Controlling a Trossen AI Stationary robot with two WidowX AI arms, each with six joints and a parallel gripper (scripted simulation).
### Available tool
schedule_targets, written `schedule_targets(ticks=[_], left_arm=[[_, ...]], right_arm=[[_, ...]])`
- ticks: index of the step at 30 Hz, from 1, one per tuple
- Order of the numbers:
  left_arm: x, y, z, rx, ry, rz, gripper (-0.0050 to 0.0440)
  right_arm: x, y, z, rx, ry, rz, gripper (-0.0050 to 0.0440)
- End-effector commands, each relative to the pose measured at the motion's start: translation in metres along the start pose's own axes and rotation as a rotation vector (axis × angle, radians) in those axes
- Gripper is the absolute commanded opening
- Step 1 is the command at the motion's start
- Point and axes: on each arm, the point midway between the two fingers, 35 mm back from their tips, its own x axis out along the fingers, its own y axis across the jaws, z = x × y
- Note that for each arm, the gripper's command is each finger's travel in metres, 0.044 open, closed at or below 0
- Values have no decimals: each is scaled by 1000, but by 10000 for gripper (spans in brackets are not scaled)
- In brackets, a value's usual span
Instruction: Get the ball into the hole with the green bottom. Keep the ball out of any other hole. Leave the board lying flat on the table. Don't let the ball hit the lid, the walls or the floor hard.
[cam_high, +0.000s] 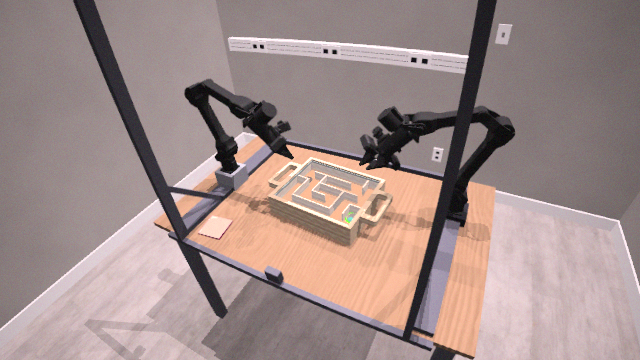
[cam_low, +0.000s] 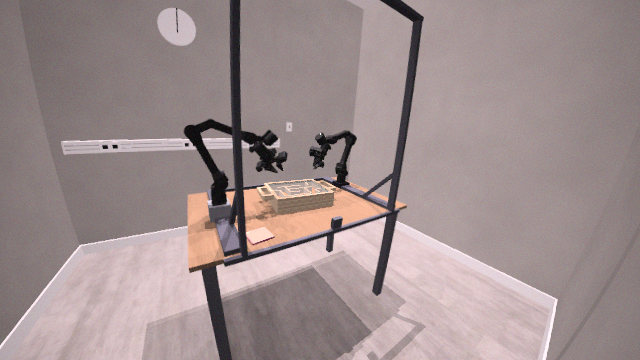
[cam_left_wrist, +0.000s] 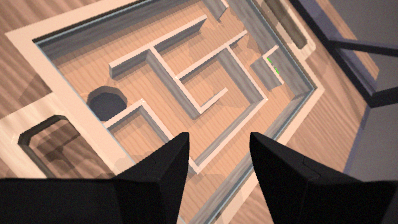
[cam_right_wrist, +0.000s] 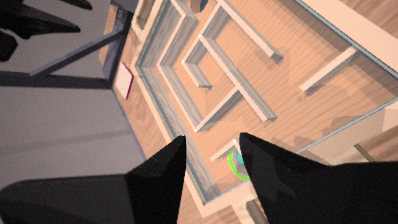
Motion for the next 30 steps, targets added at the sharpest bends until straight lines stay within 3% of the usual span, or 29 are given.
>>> schedule_targets(ticks=[1,5,11,16,22,26,30], left_arm=[[-10,-15,14,96,-69,-123,171],[-23,-31,29,208,-165,-225,171],[-30,-38,36,261,-214,-267,171],[-58,-57,56,419,-388,-379,171],[-91,-71,73,592,-595,-461,171],[-92,-73,75,615,-615,-464,171],[-120,-79,84,702,-761,-496,171]], right_arm=[[-12,10,18,-158,-96,103,171],[-25,19,36,-330,-219,169,171],[-32,23,45,-410,-282,196,171],[-59,34,68,-636,-493,232,171],[-90,41,88,-872,-729,219,171],[-93,43,90,-904,-753,216,171],[-118,44,100,-1015,-910,172,171]])
